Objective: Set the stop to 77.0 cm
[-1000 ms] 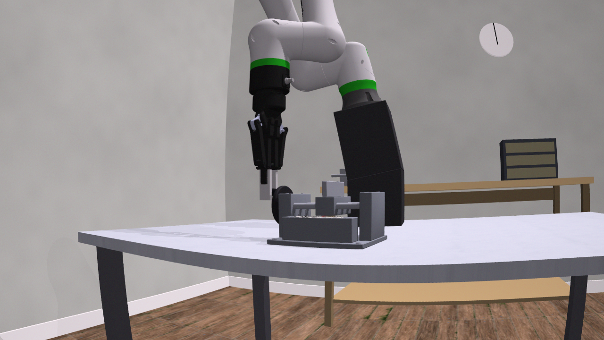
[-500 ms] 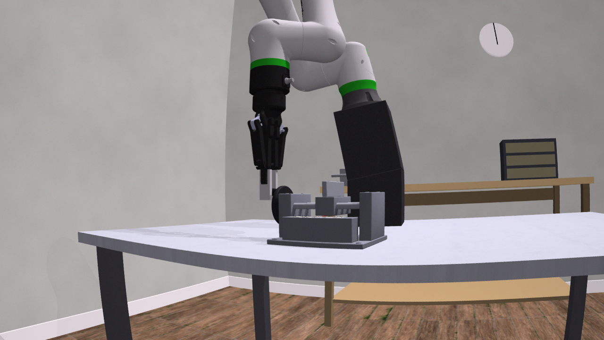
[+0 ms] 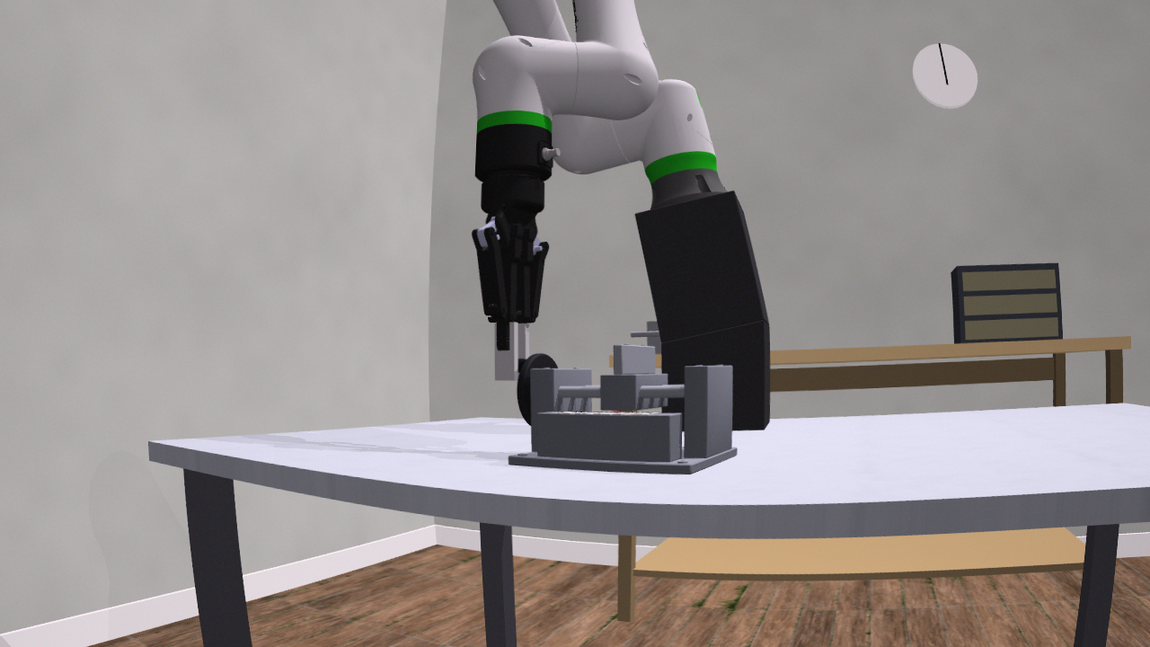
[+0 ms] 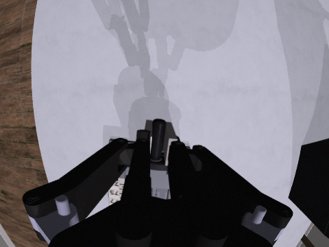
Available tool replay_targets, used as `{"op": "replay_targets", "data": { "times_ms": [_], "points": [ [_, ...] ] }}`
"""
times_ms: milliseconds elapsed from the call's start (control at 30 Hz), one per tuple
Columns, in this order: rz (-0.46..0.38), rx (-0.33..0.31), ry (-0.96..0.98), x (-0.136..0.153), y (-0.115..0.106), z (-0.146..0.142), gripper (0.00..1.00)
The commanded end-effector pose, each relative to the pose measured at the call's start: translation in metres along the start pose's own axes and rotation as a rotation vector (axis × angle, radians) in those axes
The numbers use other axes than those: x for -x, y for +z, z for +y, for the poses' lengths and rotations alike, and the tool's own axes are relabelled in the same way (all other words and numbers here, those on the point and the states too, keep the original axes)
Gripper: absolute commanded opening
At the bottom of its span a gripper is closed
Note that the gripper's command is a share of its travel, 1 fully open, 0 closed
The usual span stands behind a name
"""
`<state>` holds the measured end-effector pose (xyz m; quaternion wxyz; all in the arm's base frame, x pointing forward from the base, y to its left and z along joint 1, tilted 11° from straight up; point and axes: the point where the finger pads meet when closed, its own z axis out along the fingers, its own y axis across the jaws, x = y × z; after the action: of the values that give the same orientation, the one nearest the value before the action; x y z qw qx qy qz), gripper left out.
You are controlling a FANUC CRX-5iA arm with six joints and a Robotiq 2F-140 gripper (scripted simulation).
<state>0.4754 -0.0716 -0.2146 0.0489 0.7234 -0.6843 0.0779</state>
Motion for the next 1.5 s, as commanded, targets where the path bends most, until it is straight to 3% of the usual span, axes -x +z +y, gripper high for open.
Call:
{"op": "replay_targets", "data": {
  "times_ms": [0, 1467],
  "points": [
    [0.0, 0.0, 0.0, 0.0, 0.0, 0.0, 0.04],
    [0.0, 0.0, 0.0, 0.0, 0.0, 0.011, 0.04]
  ]
}}
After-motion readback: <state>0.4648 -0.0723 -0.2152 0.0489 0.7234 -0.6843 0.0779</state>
